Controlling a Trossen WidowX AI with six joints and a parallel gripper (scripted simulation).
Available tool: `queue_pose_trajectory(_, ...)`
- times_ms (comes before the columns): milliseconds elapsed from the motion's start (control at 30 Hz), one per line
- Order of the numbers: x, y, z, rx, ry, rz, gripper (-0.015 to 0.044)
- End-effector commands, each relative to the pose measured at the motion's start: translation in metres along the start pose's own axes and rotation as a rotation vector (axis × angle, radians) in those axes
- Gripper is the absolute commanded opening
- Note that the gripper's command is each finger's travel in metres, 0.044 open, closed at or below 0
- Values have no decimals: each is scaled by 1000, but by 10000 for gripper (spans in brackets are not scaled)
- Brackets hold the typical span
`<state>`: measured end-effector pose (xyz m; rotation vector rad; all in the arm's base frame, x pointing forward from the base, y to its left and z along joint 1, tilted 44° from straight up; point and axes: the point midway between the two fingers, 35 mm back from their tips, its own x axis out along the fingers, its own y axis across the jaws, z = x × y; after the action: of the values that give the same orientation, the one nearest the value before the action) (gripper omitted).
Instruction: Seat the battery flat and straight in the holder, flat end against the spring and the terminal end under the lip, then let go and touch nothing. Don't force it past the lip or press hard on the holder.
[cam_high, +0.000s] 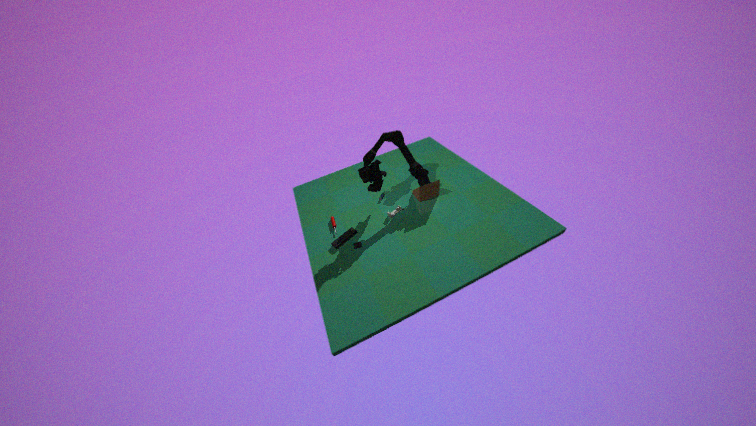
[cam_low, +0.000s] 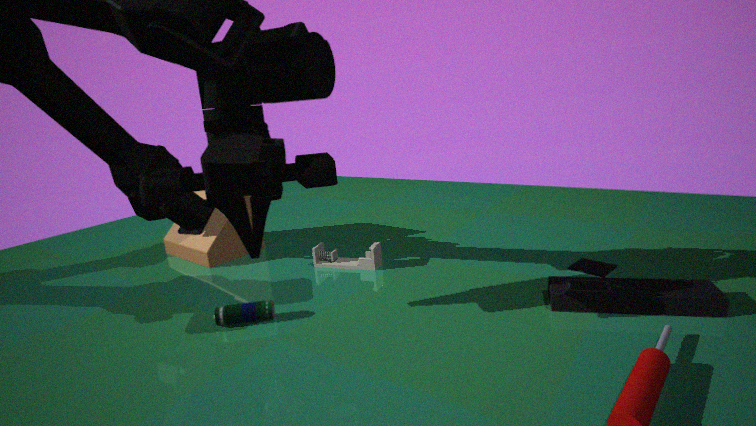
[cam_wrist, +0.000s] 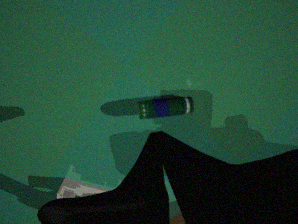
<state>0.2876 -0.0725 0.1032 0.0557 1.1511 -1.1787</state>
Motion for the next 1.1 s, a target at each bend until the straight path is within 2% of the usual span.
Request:
queue_pose_trajectory(0, -26, 0, 0, 4, 2, 4, 0)
queue_pose_trajectory(100, -44, -2, -1, 3, 1, 1, 0)
queue_pose_trajectory(467, -45, -2, -1, -4, -7, 3, 0)
queue_pose_trajectory(500, -44, -2, -1, 16, -7, 3, 26)
queue_pose_trajectory(567, -38, -4, -1, 165, -5, 4, 79)
queue_pose_trajectory(767, -9, -11, 0, 848, -1, 4, 225)
queue_pose_trajectory(967, 18, -20, -1, 1511, -2, 1, 225)
queue_pose_trajectory(1067, 21, -21, -1, 1585, -2, 1, 225)
